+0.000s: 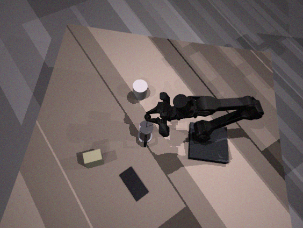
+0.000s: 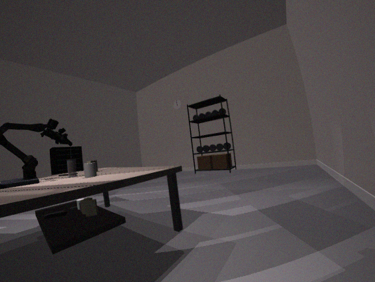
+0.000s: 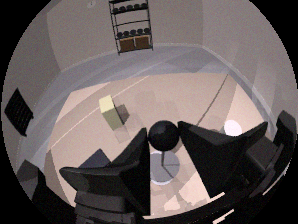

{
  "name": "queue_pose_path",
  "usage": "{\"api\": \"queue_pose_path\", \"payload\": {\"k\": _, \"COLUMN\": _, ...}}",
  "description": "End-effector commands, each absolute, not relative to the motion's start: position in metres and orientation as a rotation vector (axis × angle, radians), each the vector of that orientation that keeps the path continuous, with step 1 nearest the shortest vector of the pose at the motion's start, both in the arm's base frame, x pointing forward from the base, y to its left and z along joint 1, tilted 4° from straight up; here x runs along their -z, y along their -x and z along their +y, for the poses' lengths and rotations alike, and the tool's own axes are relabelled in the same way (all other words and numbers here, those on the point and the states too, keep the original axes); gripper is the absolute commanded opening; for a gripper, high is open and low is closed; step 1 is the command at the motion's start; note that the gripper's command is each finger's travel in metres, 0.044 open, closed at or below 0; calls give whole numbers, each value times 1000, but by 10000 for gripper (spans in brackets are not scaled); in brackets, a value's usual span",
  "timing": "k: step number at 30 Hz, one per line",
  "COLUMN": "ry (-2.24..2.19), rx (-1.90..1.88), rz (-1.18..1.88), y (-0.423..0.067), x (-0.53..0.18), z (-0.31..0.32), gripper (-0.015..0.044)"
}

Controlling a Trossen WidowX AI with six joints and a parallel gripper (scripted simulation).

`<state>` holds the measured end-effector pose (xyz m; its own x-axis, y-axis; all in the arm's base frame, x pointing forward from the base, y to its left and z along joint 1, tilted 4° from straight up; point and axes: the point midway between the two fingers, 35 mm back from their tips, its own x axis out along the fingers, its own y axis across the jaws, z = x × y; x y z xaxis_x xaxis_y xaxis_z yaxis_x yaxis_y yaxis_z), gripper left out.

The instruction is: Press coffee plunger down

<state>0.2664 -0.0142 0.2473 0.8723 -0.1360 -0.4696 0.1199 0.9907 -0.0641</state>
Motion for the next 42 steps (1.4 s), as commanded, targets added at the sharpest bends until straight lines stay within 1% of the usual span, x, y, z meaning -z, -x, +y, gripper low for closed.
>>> {"api": "queue_pose_path", "payload": {"k": 1, "ry": 36, "rx": 132, "rz": 524, "y": -266, "x": -231, "z": -15, "gripper": 115}}
{"api": "queue_pose_path", "payload": {"k": 42, "ry": 36, "rx": 132, "rz": 523, "y": -274, "x": -164, "z": -20, "gripper": 115}}
